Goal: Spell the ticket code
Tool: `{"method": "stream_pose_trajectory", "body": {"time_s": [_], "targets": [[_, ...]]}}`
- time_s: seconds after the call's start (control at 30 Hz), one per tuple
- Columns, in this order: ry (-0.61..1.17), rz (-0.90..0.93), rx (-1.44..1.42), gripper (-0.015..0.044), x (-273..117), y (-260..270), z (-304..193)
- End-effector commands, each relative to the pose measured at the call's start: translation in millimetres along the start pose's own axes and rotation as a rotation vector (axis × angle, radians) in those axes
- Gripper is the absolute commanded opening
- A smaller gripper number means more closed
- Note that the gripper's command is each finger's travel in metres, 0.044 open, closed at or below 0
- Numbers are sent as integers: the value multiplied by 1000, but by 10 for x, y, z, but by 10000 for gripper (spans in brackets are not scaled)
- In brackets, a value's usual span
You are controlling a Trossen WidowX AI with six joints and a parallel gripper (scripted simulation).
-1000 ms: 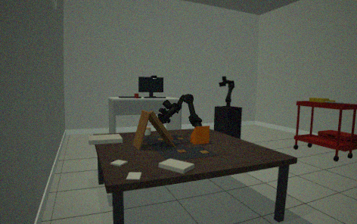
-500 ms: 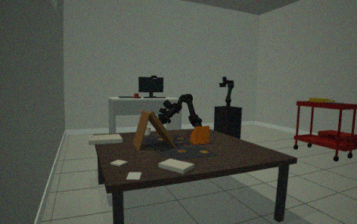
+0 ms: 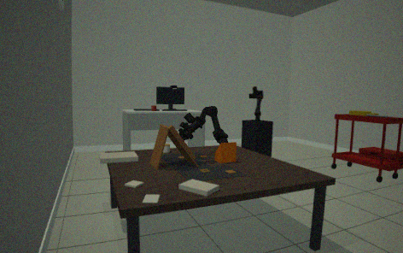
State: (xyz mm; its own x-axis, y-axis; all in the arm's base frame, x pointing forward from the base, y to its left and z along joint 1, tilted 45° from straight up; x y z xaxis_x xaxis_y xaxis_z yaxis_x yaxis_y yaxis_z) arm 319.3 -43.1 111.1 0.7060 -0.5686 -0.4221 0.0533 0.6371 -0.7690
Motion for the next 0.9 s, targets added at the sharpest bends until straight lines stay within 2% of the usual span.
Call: {"method": "stream_pose_trajectory", "body": {"time_s": [0.0,0.87], "targets": [[2,-3,6,295,-47,-6,1],[3,-2,6,295,-267,34,16]]}}
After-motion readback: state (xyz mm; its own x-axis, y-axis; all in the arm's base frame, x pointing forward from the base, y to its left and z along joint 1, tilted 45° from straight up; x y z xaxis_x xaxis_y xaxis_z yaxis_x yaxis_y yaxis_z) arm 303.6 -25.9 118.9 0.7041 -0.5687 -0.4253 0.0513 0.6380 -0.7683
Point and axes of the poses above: the point midway between the two fingers, 35 mm back from their tips, its own x axis out along the fingers, its own y axis across the jaws, z = x × y, the point moved 3 cm from there along -x, back along the fingers, and after that the axes turned 7 degrees about -x, right-handed, at the moved point
